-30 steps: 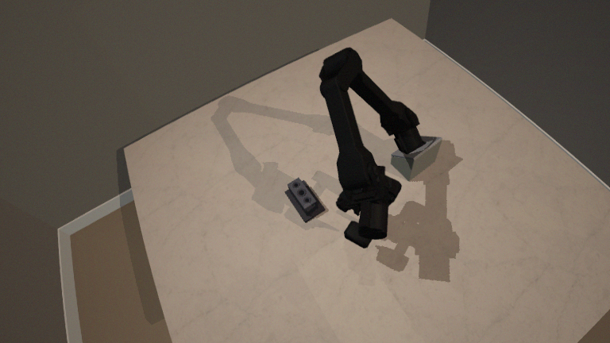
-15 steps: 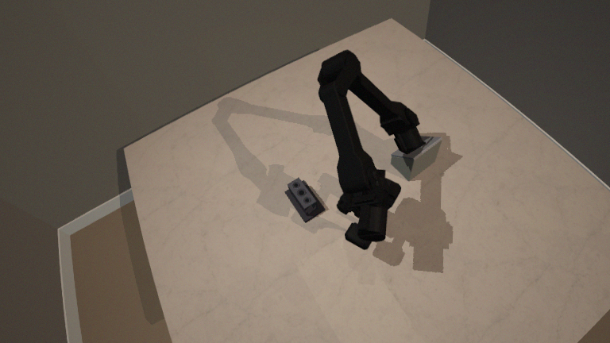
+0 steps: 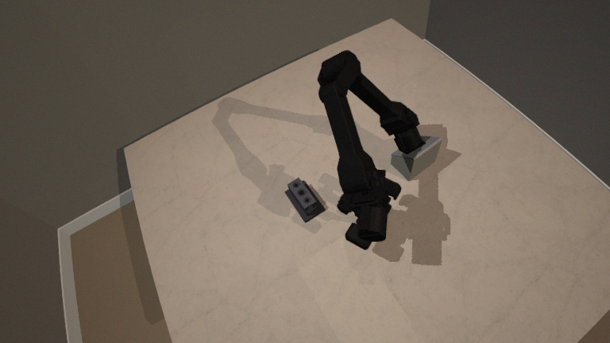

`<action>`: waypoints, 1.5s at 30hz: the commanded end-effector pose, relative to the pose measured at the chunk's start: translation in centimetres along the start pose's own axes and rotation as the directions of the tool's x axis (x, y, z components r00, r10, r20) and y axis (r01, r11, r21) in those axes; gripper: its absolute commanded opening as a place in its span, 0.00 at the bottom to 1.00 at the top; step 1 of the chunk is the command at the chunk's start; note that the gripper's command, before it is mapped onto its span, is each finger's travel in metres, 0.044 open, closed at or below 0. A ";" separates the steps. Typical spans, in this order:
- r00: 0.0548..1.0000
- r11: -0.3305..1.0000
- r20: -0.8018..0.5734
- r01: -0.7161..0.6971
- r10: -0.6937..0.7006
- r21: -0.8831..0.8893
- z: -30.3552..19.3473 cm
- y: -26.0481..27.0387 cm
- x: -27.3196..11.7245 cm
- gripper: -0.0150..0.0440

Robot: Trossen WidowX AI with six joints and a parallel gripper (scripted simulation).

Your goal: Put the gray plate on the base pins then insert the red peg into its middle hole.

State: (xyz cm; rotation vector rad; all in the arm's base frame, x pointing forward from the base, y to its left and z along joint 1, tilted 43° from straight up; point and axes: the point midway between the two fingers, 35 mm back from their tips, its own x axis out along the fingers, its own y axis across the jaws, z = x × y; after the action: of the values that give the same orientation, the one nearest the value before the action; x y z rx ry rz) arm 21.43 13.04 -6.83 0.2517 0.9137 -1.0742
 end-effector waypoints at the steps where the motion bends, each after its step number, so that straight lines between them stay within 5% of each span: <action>1: 1.000 1.000 0.005 -0.001 0.001 -0.007 0.1 0.0 0.1 0.25; 30: 1.000 1.000 0.000 -0.002 0.002 -0.008 -0.2 0.8 -8.1 0.25; 45: 1.000 1.000 -0.006 -0.009 0.008 -0.019 3.4 2.1 -7.6 0.25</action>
State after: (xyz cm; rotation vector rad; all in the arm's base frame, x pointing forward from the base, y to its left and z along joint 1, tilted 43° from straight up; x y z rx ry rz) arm 23.01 17.19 -0.24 0.2407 0.9286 -1.0642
